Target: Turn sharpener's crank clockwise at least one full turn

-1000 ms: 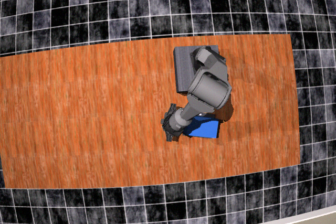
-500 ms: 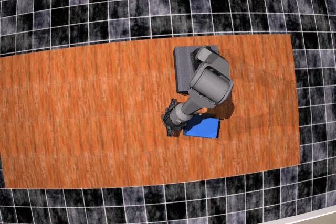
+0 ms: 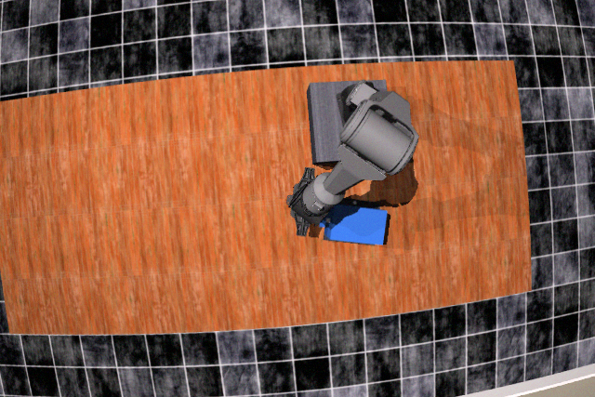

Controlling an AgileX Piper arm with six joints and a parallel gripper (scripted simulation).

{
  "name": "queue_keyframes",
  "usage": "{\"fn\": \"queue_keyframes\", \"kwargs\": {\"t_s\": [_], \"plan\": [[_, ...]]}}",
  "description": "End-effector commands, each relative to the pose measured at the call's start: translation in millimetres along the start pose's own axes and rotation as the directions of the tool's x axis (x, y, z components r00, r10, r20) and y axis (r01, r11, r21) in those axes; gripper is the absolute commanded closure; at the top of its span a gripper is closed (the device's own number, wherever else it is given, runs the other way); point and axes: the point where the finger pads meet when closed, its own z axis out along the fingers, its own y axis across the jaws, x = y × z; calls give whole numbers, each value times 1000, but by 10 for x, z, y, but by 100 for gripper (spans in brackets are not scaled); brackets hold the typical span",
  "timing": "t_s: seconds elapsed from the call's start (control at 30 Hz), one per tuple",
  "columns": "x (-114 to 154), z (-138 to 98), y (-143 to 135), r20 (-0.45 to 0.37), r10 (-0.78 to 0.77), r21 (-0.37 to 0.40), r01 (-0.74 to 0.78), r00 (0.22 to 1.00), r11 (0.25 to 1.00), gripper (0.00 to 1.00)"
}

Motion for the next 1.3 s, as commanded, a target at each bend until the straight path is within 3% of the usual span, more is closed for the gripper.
{"fn": "queue_keyframes", "kwargs": {"t_s": [0.0,1.27], "plan": [[0,-21,-23,0,-3,1,3,1000,1000,80],[-6,-420,-181,2,-2,-3,2,1000,1000,80]]}}
